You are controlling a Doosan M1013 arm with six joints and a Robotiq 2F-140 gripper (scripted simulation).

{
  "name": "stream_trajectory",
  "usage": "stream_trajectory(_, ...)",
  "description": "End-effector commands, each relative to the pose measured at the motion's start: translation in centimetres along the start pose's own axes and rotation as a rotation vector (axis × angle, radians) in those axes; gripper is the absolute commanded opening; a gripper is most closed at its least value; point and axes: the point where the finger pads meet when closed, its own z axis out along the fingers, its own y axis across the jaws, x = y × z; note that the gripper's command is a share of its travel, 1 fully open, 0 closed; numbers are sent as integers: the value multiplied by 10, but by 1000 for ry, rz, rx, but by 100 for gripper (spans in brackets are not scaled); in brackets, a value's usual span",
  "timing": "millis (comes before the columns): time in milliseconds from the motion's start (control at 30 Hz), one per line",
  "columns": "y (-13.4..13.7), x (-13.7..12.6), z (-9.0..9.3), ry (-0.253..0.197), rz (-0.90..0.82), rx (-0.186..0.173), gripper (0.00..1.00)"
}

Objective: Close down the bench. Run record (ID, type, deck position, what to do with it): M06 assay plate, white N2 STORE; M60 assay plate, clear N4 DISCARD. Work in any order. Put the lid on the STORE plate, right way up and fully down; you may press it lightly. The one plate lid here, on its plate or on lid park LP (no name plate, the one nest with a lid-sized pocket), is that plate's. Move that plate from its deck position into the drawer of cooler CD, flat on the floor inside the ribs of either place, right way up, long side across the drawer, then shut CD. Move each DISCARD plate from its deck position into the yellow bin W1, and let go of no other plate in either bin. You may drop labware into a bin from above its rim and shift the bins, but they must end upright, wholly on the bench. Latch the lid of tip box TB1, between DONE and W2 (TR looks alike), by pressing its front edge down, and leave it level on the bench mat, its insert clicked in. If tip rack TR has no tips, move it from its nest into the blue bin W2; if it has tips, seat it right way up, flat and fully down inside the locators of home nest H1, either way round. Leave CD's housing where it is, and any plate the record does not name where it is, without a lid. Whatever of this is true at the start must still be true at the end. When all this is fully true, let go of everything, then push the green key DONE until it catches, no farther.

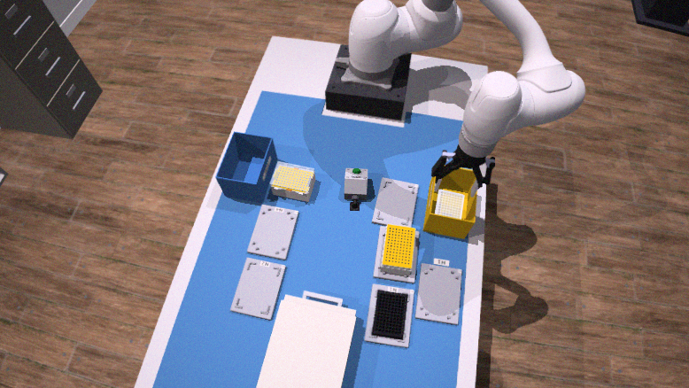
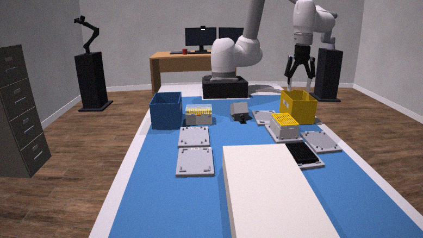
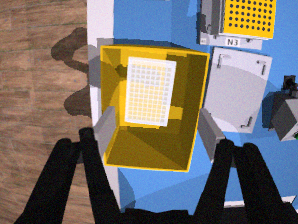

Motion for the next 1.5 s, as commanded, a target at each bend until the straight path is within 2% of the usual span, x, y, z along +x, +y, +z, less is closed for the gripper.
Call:
stream_trajectory(0, 4, 5, -1, 0, -3, 1, 66)
stream_trajectory(1467, 105, 129, -16, 0, -3, 1, 66)
